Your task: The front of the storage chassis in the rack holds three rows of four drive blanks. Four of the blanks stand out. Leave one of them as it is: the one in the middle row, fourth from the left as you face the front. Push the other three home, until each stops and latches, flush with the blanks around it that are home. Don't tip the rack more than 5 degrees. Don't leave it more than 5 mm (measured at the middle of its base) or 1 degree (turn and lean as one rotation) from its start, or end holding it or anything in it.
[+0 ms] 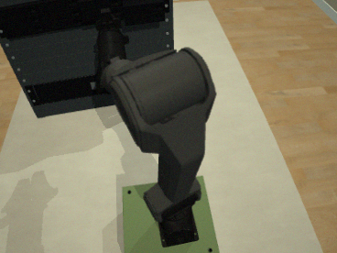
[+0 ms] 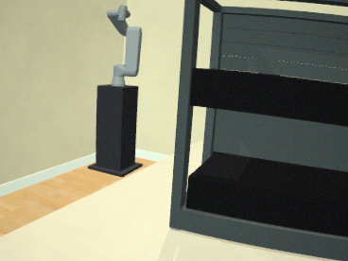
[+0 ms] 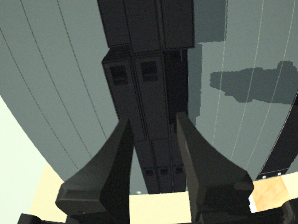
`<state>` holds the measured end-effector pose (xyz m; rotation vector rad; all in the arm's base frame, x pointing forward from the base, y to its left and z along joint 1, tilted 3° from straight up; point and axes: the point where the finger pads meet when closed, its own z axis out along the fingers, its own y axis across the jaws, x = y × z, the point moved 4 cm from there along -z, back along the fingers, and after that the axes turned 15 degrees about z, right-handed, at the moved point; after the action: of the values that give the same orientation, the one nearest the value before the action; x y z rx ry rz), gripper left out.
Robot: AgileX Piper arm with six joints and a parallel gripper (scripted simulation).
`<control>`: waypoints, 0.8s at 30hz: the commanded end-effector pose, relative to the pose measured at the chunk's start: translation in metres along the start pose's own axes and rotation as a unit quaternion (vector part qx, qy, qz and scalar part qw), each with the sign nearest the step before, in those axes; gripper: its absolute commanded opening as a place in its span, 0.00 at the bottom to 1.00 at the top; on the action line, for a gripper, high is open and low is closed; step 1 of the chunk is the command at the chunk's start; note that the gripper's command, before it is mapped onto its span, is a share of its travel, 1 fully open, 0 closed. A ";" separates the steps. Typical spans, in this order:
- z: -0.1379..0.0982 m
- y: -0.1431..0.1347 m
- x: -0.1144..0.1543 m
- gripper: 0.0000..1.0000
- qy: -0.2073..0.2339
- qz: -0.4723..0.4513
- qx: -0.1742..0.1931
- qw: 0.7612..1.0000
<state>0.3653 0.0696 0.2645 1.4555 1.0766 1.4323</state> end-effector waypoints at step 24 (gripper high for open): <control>-0.010 0.000 0.007 0.00 0.000 0.001 -0.002 1.000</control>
<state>0.3610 0.0729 0.2654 1.4558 1.0746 1.4351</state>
